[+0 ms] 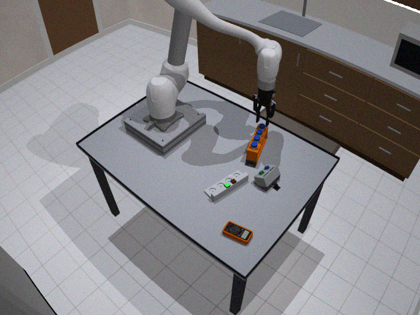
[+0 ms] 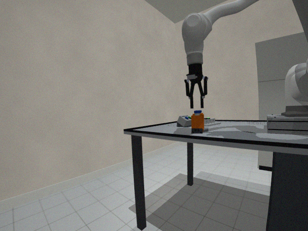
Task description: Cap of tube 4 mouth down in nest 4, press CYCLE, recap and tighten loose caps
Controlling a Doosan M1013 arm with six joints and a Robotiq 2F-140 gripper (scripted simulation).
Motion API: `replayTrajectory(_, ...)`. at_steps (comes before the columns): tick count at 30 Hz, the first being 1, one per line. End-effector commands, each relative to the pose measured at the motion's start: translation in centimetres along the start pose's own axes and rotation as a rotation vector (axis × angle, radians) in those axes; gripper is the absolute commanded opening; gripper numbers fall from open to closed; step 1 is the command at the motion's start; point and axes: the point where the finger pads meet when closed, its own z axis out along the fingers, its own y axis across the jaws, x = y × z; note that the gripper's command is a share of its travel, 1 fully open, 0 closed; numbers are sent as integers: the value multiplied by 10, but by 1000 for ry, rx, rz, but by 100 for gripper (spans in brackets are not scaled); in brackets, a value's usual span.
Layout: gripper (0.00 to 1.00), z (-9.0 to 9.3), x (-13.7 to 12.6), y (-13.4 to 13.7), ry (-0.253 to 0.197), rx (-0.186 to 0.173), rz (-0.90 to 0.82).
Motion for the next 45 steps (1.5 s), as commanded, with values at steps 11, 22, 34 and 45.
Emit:
replayTrajectory(11,41,-21,-24,6,1,-1,-250)
replayTrajectory(22,41,-21,-50,13,0,-1,-489)
replayTrajectory(34,41,12,-50,13,0,-1,-489)
replayTrajectory(45,41,17,-50,13,0,-1,-489)
